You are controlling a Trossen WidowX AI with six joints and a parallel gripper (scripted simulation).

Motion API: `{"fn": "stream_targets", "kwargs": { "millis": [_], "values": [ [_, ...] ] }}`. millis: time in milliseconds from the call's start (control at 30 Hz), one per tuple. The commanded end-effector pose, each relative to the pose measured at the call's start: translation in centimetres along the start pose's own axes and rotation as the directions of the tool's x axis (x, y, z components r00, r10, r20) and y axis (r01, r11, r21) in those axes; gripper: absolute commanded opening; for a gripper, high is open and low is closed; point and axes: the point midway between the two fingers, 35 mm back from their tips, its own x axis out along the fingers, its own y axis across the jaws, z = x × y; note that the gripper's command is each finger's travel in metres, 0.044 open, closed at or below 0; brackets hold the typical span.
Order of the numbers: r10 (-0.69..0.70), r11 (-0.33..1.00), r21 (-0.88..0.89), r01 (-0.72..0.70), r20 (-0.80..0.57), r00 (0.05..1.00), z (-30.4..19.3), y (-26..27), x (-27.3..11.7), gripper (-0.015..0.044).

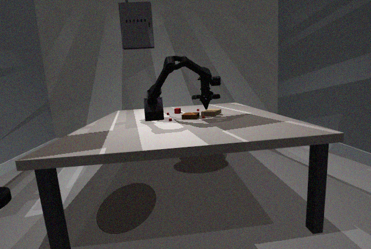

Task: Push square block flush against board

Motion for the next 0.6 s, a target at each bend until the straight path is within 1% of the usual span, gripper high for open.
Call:
{"fn": "stream_targets", "kwargs": {
  "millis": [0,133,267,567],
  "values": [
    [0.012,0.994,-0.109,-0.011,0.010,1.000,1.6,1.9,-0.2,0.0000],
    [0.013,0.993,-0.114,-0.011,0.011,1.000,1.7,2.0,0.1,0.0000],
    [0.015,0.993,-0.114,-0.014,0.006,1.000,1.6,1.9,5.0,0.0000],
    [0.015,0.993,-0.114,-0.015,0.006,1.000,1.2,1.8,5.3,0.0000]
  ]
}}
